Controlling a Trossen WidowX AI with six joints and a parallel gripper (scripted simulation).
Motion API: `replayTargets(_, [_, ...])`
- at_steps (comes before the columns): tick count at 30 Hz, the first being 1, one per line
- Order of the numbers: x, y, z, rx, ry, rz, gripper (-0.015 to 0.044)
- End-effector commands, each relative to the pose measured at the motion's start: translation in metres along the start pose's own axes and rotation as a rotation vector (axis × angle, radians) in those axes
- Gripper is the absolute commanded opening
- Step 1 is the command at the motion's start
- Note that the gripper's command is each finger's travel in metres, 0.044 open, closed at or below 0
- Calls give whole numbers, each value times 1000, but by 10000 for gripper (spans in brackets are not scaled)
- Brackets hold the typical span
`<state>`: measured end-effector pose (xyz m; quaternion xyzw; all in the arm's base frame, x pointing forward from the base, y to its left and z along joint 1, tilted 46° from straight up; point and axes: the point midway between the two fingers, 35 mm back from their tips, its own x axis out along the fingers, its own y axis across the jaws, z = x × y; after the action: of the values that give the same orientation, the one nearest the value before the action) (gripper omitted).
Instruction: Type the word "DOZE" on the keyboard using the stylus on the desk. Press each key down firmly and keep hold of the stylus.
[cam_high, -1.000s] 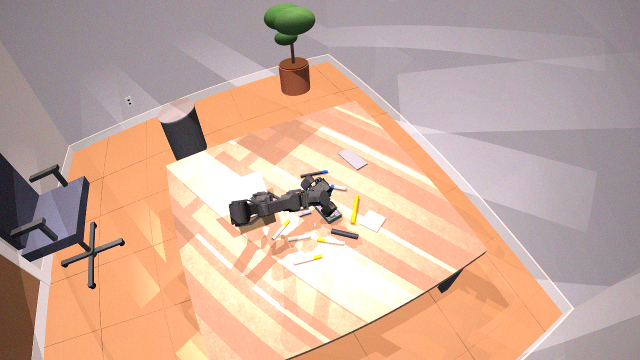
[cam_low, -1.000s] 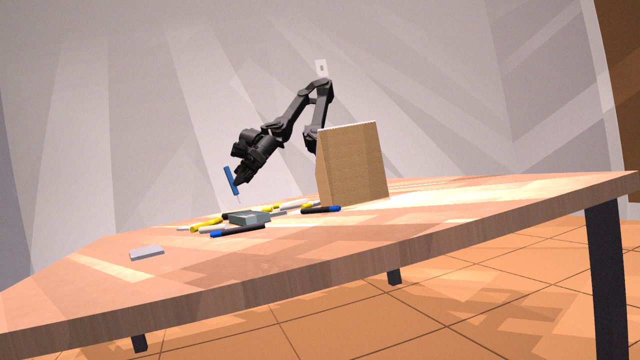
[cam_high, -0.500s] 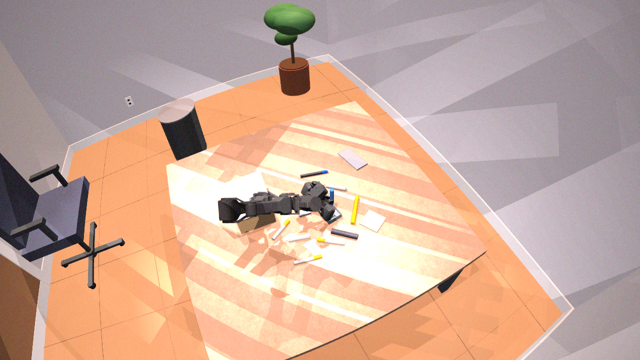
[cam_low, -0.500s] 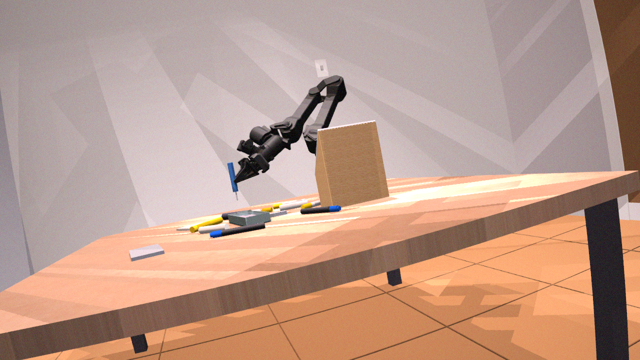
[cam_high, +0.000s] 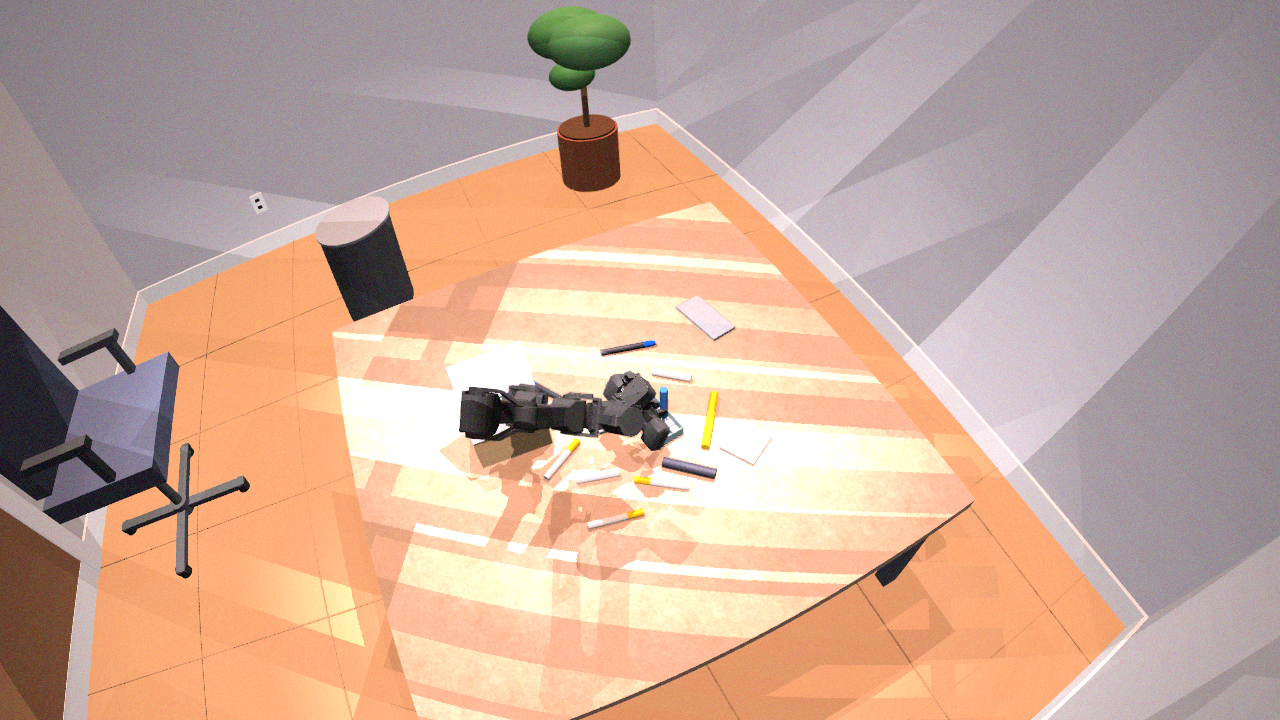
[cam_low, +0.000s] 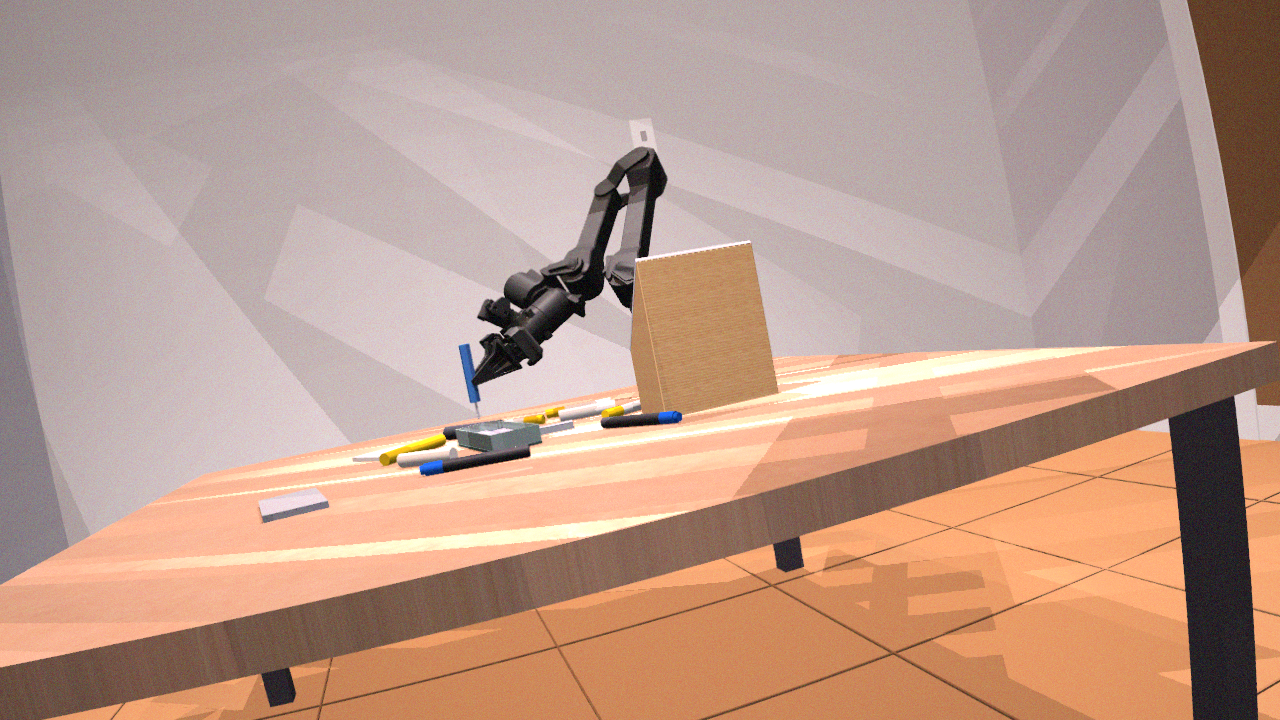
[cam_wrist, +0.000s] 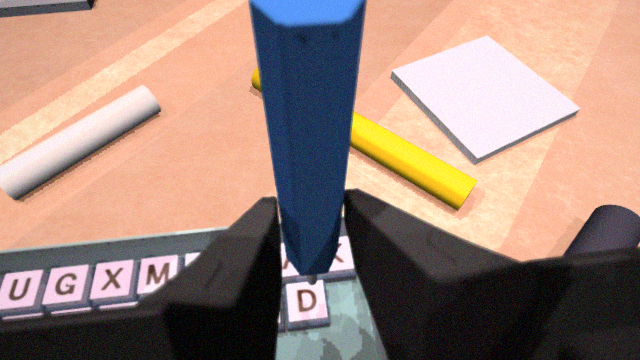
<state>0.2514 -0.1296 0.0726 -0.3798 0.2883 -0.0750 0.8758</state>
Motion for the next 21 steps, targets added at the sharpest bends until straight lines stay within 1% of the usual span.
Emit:
replayTargets(1, [1, 3, -4, -4, -4, 7, 0])
replayTargets(8, [1, 3, -4, -4, -4, 7, 0])
replayTargets(11, [2, 4, -4, -4, -4, 7, 79])
replayTargets(21, [4, 5, -8, -4, -4, 7, 81])
